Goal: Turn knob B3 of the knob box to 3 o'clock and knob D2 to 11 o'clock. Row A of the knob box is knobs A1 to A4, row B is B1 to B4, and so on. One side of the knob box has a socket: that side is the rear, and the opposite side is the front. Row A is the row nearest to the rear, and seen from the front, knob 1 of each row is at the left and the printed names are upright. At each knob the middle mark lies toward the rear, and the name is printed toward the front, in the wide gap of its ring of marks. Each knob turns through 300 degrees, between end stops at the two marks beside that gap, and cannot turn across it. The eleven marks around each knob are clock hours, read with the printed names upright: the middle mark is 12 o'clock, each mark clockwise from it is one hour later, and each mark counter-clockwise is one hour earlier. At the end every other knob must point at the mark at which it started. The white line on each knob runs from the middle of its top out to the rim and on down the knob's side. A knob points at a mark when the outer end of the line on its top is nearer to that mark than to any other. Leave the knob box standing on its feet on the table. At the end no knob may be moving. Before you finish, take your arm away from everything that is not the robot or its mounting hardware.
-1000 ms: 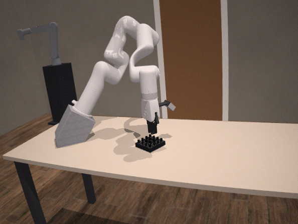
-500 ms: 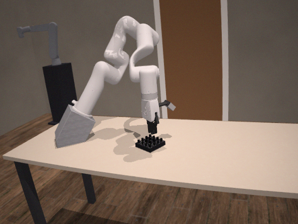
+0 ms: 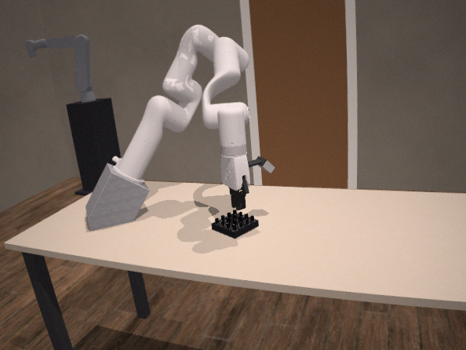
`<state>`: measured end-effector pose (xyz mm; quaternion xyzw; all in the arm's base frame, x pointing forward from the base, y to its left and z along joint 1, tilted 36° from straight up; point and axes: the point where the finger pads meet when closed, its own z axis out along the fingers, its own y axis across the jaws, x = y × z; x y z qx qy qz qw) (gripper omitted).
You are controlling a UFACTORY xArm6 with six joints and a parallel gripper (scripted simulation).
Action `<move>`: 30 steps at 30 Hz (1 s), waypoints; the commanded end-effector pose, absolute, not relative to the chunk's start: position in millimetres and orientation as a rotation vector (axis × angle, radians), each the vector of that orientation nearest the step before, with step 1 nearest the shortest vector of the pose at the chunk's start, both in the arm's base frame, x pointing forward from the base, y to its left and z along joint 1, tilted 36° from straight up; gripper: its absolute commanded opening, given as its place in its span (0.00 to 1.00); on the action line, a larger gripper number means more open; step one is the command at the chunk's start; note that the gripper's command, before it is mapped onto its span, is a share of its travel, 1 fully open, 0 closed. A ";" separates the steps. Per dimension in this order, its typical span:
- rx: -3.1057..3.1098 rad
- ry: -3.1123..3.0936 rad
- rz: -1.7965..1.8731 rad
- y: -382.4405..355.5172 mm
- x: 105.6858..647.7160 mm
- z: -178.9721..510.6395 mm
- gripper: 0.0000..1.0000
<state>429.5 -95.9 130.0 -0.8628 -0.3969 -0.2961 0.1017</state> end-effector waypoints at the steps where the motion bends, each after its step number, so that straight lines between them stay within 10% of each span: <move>1: -2.550 -1.173 -0.878 -96.3 430.6 130.4 0.19; 30: -2.550 -1.173 -0.878 -84.1 443.7 106.3 0.19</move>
